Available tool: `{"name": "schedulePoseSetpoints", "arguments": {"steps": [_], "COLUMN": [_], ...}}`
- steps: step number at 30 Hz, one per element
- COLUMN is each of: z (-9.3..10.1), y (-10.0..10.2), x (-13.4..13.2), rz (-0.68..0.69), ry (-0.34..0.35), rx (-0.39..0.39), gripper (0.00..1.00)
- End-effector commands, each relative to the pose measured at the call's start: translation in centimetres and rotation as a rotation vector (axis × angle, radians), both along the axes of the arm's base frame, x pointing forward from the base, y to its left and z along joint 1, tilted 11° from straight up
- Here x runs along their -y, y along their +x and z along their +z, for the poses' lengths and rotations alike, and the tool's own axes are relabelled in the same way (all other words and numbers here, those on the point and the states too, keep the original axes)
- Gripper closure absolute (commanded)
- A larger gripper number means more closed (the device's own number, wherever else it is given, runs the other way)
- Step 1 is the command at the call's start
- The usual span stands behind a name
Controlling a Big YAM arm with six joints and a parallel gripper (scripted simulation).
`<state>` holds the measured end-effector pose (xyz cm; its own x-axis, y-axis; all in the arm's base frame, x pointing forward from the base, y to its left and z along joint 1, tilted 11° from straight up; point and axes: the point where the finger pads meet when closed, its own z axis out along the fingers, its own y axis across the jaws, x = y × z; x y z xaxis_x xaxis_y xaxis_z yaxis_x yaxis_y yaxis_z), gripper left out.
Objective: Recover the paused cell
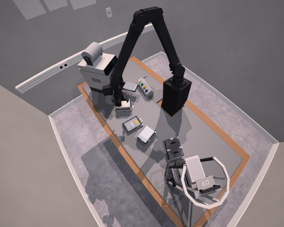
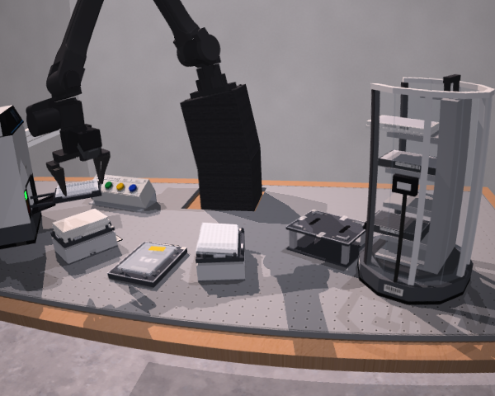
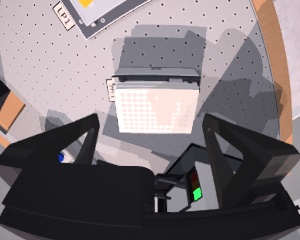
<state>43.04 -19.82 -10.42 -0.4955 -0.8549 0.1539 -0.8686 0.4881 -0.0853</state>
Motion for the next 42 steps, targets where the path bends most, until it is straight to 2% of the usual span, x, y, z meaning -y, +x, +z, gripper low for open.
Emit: {"name": "schedulePoseSetpoints", "arguments": {"steps": [1,10,22,42], "z": [2.9,5.1,8.7,8.7], "y": [1.3,1.4,2.7,2.5], "x": [-0.5,-0.8,-0.8,-0.8], "rz": [0.006,0.007,0.006,0.009], "ry": [-0.014,-0.016,-0.027,-0.027], "rx": [0.042,0.045,0.074,0.073], "gripper": [0.00,0.00,0.00,0.00]}}
